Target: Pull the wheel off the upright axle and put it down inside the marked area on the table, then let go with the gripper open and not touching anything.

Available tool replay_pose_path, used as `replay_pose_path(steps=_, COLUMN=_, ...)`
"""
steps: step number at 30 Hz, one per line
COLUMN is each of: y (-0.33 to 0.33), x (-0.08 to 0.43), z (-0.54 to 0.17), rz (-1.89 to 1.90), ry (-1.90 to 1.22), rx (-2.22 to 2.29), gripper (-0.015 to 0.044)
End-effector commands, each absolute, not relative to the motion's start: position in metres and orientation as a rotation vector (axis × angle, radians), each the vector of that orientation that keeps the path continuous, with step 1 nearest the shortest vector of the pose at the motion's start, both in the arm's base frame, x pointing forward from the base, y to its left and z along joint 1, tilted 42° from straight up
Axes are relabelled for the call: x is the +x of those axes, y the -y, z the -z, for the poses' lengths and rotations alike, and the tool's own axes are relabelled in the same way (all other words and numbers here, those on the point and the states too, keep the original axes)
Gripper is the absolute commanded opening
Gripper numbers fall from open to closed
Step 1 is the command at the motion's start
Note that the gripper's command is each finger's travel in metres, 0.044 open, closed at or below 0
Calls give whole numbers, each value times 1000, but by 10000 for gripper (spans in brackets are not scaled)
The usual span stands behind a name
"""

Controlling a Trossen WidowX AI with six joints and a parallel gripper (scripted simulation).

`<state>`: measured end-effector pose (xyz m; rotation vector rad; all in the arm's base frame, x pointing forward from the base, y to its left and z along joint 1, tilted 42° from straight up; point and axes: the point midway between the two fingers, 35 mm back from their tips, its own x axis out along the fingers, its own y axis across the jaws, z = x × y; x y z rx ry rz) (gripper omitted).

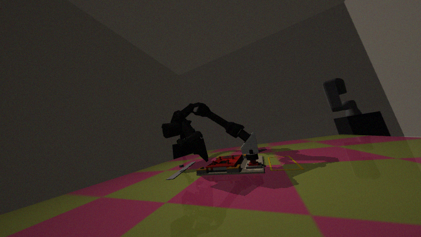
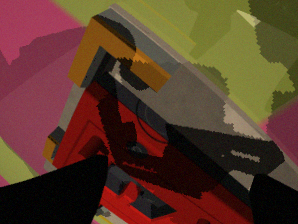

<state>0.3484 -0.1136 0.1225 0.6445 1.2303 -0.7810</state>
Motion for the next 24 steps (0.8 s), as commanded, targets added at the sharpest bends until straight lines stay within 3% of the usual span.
replay_pose_path(steps=1, y=56, x=362, z=-96, rz=1050, ry=-1171, rx=690, gripper=300)
replay_pose_path(steps=24, y=-91, x=352, z=-43, rz=1387, ry=-603, rx=700, gripper=300)
